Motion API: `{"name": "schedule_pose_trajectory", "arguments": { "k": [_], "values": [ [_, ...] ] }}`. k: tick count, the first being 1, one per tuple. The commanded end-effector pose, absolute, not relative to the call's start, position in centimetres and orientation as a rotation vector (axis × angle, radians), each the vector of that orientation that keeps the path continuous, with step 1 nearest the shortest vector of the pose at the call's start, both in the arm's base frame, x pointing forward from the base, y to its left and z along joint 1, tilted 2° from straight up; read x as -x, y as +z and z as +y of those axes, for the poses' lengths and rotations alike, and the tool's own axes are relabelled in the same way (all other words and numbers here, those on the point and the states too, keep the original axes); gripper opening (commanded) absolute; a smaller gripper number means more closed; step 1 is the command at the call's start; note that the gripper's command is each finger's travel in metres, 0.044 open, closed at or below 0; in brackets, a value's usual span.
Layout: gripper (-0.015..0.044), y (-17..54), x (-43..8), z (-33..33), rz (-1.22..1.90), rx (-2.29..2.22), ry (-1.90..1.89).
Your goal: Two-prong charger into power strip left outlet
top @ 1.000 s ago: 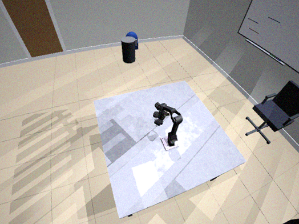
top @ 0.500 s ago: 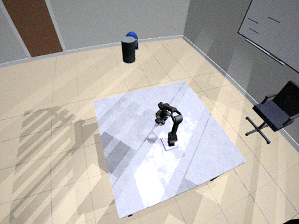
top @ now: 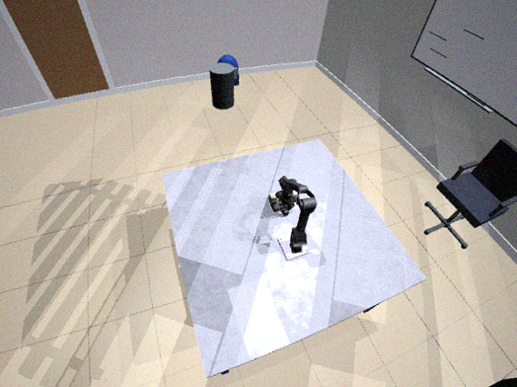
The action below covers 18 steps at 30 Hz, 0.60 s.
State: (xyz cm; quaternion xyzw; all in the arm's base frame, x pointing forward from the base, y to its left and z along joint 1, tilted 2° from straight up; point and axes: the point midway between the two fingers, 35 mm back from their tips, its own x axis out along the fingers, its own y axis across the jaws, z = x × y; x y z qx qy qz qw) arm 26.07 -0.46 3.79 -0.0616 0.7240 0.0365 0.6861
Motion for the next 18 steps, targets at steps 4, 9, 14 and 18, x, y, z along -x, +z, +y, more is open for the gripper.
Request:
{"name": "schedule_pose_trajectory", "arguments": {
  "k": [4, 9, 14, 18],
  "values": [
    [0.0000, 3.3, -26.2, -0.8, 1.636, 0.086, 0.041],
    [0.0000, 3.3, -26.8, -0.9, 1.636, 0.083, 0.038],
    [0.0000, 3.4, -27.4, -0.9, 1.636, 0.080, 0.035],
    [0.0000, 3.4, -27.8, -0.9, 1.635, 0.077, 0.033]
  ]
}}
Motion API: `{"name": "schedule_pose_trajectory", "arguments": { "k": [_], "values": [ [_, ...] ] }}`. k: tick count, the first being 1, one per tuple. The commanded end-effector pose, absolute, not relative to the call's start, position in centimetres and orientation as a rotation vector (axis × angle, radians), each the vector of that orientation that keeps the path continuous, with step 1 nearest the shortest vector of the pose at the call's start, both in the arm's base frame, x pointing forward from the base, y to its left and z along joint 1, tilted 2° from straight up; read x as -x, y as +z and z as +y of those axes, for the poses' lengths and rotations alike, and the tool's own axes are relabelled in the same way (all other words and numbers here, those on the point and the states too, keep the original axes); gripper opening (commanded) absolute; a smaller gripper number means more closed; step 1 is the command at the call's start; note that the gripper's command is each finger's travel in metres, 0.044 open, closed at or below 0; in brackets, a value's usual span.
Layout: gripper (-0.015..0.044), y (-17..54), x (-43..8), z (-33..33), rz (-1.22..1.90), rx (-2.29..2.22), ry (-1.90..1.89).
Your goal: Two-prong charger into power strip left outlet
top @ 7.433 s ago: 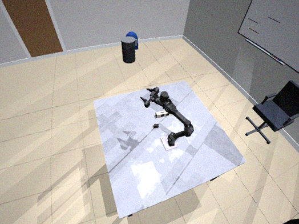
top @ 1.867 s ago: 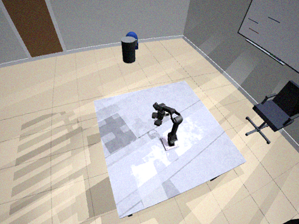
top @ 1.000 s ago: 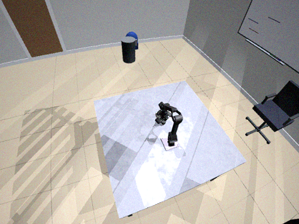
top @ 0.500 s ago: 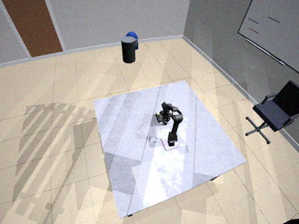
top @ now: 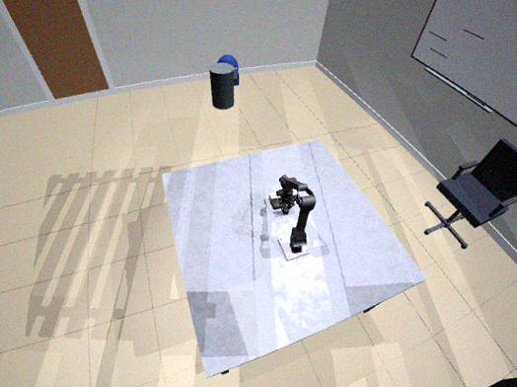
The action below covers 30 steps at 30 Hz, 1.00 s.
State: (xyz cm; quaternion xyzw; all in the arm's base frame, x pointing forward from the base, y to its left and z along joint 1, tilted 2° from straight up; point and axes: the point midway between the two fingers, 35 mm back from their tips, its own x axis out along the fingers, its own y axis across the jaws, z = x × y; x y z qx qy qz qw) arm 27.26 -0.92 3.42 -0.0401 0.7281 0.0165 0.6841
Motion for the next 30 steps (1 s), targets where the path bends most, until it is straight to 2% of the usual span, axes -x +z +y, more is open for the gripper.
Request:
{"name": "schedule_pose_trajectory", "arguments": {
  "k": [1, 30],
  "values": [
    [0.0000, 3.4, -27.9, -0.9, 1.635, 0.077, 0.032],
    [0.0000, 3.3, -30.8, -0.9, 1.633, 0.061, 0.017]
  ]
}}
